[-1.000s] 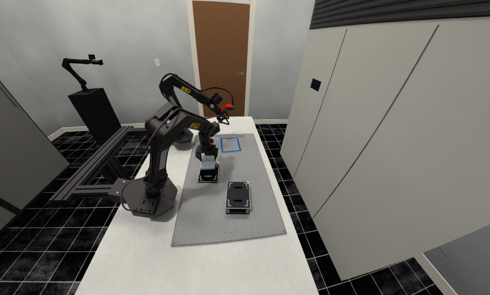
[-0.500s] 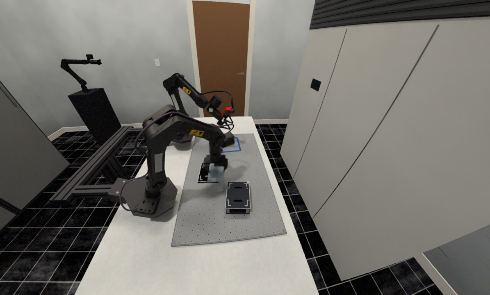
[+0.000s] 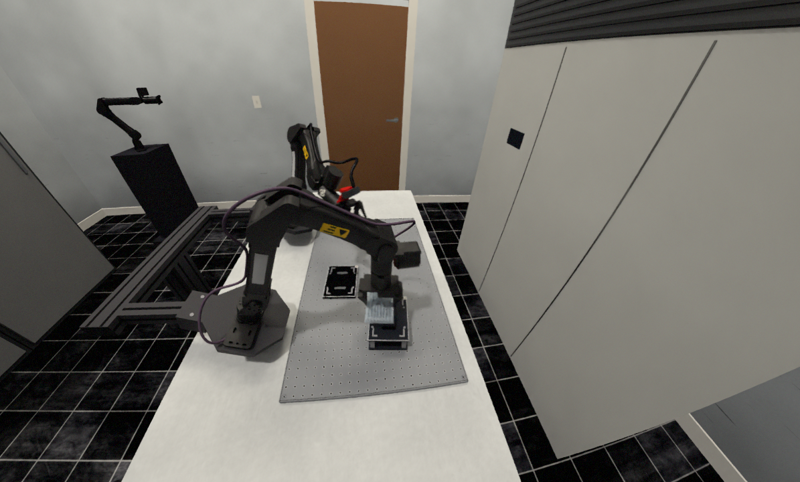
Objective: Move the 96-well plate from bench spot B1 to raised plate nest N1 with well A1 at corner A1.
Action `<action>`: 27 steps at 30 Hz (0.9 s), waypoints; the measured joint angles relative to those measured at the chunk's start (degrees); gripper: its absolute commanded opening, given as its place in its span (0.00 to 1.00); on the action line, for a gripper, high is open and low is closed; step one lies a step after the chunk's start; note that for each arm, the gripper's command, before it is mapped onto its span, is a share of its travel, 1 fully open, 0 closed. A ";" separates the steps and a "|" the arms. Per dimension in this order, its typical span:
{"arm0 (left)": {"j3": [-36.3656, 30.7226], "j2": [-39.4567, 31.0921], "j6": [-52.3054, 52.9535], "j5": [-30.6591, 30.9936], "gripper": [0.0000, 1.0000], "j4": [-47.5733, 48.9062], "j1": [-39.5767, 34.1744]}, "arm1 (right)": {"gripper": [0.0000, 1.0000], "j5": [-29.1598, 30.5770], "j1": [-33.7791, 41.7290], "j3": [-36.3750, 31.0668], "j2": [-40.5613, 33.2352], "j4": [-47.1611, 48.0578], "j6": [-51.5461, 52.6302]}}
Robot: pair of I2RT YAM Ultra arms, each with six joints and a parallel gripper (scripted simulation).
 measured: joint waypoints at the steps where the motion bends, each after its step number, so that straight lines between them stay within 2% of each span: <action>1: -0.28 0.74 0.11 -0.57 1.00 1.38 -2.67 | 0.79 -0.26 -1.20 1.05 0.72 -0.22 -0.76; 5: -1.16 3.65 0.61 -2.51 1.00 6.29 -11.17 | 0.79 -0.96 -4.11 4.26 2.73 -0.85 -2.84; 9: -1.68 5.64 1.03 -4.13 1.00 9.92 -15.82 | 0.79 -1.53 -4.39 5.20 3.06 -1.42 -3.58; 23: -1.75 6.82 1.60 -5.66 1.00 13.44 -17.88 | 0.79 -2.01 -4.39 5.33 3.06 -2.23 -4.04; 27: -1.75 6.82 1.60 -5.73 1.00 13.57 -17.88 | 0.79 -2.01 -4.15 7.26 4.00 -3.23 -4.07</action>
